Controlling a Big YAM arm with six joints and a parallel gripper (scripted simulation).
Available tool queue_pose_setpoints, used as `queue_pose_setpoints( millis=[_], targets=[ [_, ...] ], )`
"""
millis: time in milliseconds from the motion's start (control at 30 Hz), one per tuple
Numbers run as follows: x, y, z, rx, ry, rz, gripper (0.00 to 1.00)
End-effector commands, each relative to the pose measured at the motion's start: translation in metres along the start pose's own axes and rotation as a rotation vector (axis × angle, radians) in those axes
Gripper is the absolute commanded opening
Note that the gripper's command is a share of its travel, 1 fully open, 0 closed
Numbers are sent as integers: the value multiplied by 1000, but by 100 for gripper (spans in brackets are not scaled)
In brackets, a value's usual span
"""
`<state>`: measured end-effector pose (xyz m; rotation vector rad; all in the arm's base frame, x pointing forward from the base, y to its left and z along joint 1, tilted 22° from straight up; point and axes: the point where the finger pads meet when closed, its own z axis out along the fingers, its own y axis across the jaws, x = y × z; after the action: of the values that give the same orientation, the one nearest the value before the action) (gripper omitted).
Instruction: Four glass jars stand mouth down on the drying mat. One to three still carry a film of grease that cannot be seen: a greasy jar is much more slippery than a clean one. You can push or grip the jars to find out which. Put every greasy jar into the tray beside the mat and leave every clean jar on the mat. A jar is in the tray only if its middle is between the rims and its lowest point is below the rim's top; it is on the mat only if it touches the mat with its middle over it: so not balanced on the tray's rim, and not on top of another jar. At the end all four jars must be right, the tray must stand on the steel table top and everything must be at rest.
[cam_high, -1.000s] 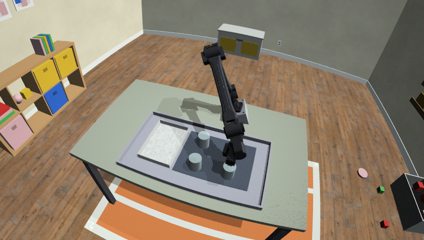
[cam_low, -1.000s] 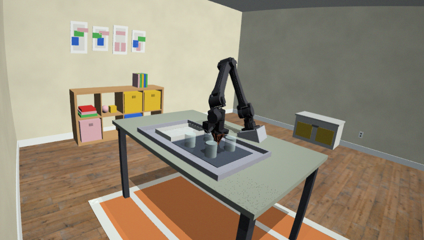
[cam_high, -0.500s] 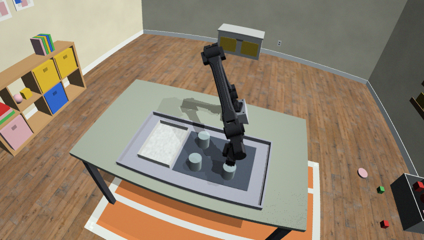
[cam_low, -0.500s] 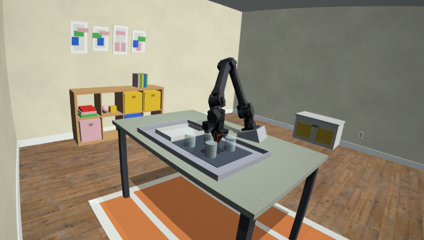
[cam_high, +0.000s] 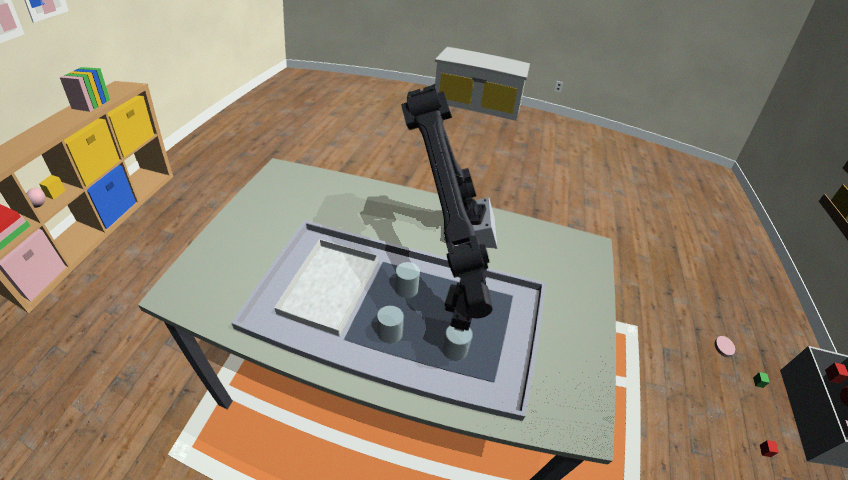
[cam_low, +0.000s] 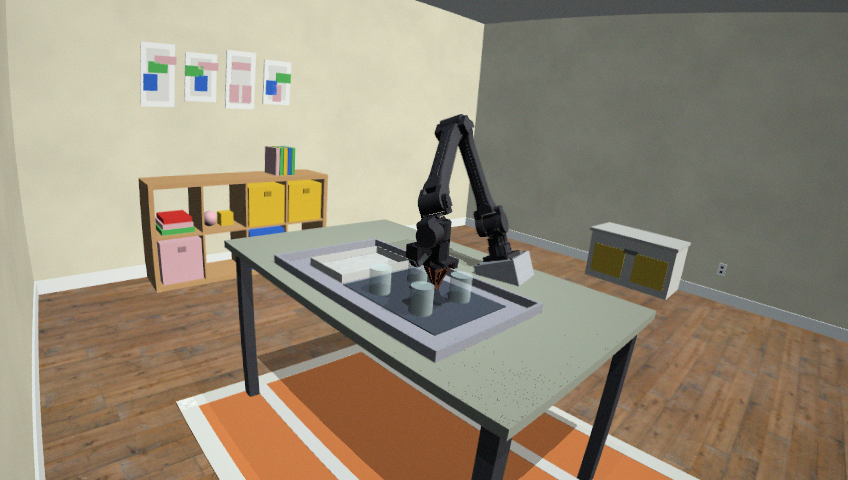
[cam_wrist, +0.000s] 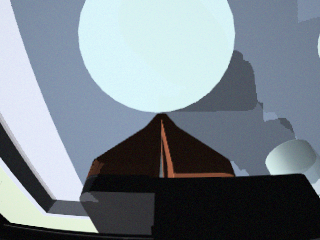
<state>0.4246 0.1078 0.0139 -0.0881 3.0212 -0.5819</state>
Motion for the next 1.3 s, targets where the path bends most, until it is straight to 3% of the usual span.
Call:
queue_pose_setpoints(
  millis=[0, 1267],
  targets=[
    [3, 0, -9, -7, -31, 9, 0],
    [11, 0, -9, -7, -31, 9, 0]
  ],
)
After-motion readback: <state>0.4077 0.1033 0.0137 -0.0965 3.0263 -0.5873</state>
